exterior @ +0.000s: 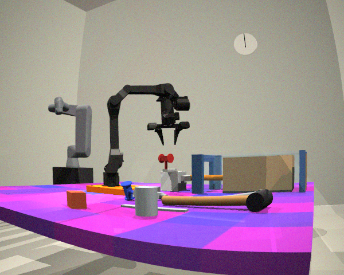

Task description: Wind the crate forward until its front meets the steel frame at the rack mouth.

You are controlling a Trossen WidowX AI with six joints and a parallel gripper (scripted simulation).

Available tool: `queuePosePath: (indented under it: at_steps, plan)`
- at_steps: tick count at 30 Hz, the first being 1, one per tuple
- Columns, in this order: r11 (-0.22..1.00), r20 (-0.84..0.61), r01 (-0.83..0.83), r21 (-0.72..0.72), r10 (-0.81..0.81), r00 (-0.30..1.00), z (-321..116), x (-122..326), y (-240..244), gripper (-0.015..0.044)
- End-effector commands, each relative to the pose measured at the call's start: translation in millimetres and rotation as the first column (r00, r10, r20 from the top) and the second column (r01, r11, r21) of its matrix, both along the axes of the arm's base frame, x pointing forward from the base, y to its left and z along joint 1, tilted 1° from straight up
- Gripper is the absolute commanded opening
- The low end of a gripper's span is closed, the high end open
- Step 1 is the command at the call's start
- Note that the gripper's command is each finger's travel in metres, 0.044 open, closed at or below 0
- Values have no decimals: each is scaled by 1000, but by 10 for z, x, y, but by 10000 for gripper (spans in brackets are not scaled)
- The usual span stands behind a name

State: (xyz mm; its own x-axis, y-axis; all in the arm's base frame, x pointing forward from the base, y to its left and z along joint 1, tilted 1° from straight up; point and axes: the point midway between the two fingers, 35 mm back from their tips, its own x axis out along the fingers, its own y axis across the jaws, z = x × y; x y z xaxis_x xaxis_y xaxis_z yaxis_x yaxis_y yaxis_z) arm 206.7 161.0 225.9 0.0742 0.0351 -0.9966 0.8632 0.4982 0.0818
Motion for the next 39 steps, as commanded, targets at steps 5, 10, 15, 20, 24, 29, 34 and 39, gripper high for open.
queuePosePath:
  at_steps: [5, 10, 15, 20, 24, 29, 34, 39]
  plan:
    - [785, -43, -618, -50, 616, 787, -99, -6, -302, 440]
    - [785, -43, -618, -50, 616, 787, -99, -6, -302, 440]
    - [785, -43, -618, -50, 616, 787, -99, -6, -302, 440]
    - [785, -43, -617, -50, 616, 787, -125, -2, -299, 440]
    - [785, -43, -617, -50, 616, 787, -185, 8, -294, 440]
    - [785, -42, -617, -50, 616, 787, -265, 19, -288, 440]
    - [785, -42, -617, -50, 616, 787, -346, 28, -284, 440]
    - [785, -42, -617, -50, 616, 787, -428, 34, -281, 440]
